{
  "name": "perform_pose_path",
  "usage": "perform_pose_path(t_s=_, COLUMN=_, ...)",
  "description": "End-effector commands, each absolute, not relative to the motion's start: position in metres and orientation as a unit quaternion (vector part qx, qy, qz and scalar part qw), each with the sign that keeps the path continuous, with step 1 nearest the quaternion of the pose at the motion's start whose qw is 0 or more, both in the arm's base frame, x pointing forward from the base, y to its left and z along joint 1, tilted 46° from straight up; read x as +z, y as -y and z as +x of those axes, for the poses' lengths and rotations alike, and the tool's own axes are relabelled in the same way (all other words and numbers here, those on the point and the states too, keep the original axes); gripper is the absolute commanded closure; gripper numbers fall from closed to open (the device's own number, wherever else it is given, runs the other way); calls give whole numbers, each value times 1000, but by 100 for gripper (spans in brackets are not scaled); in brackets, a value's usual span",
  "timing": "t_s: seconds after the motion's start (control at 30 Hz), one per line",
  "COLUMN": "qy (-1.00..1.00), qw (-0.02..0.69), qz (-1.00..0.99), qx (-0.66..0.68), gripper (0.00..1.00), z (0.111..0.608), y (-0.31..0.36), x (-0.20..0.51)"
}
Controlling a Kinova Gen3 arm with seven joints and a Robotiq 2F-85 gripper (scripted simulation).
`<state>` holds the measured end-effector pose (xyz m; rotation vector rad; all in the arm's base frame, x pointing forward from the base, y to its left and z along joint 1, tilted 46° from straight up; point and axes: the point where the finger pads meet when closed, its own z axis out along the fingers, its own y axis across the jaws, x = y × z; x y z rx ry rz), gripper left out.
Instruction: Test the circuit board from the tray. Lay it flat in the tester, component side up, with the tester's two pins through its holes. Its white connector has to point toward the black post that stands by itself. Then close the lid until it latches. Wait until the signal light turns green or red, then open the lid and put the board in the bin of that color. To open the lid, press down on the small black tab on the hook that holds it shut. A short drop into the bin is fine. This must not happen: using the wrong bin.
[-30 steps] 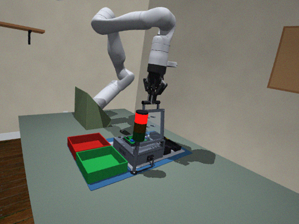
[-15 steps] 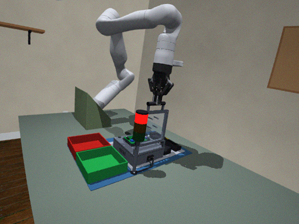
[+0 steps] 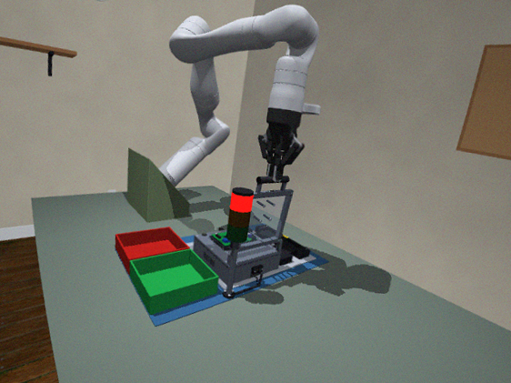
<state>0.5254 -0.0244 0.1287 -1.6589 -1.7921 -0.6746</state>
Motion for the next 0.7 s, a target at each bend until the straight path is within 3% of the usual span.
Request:
perform_pose_path(t_s=0.0, qy=675, qw=301, qz=-625, qx=-254, gripper=100, z=532, y=16, x=120)
perform_pose_path(t_s=0.67, qy=675, qw=301, qz=-625, qx=-254, gripper=100, z=540, y=14, x=119)
